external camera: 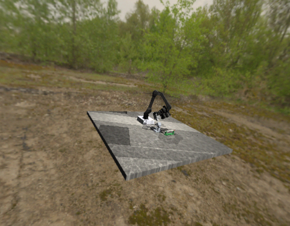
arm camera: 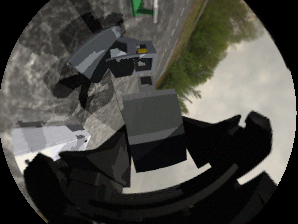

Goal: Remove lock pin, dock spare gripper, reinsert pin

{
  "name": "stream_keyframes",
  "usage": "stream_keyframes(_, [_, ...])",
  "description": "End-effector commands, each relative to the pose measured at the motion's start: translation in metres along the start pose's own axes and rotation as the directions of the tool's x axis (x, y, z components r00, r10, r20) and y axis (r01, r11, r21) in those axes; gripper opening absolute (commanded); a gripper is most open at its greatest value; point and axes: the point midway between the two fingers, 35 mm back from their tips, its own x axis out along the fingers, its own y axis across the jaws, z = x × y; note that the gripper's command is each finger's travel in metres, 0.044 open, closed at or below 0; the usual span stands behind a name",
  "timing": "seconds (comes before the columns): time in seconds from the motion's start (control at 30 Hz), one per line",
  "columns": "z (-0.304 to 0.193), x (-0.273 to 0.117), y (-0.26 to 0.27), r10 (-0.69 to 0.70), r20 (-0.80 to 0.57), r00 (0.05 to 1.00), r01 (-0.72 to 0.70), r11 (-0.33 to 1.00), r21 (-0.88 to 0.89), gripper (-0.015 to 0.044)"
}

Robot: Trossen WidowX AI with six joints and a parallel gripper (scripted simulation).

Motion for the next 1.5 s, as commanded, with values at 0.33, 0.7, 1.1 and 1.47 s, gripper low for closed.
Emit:
stream_keyframes(0.33, [0.016, 0.008, -0.004, -0.013, -0.005, 1.0, 0.013, 1.0, -0.008, 0.0])
stream_keyframes(0.7, [0.028, 0.015, -0.004, -0.013, -0.005, 1.0, 0.013, 1.0, -0.006, 0.0])
stream_keyframes(1.1, [0.041, 0.023, -0.004, -0.014, -0.005, 1.0, 0.014, 1.0, -0.005, 0.0])
stream_keyframes(1.47, [0.051, 0.03, -0.004, -0.014, -0.005, 1.0, 0.014, 1.0, -0.003, 0.0])
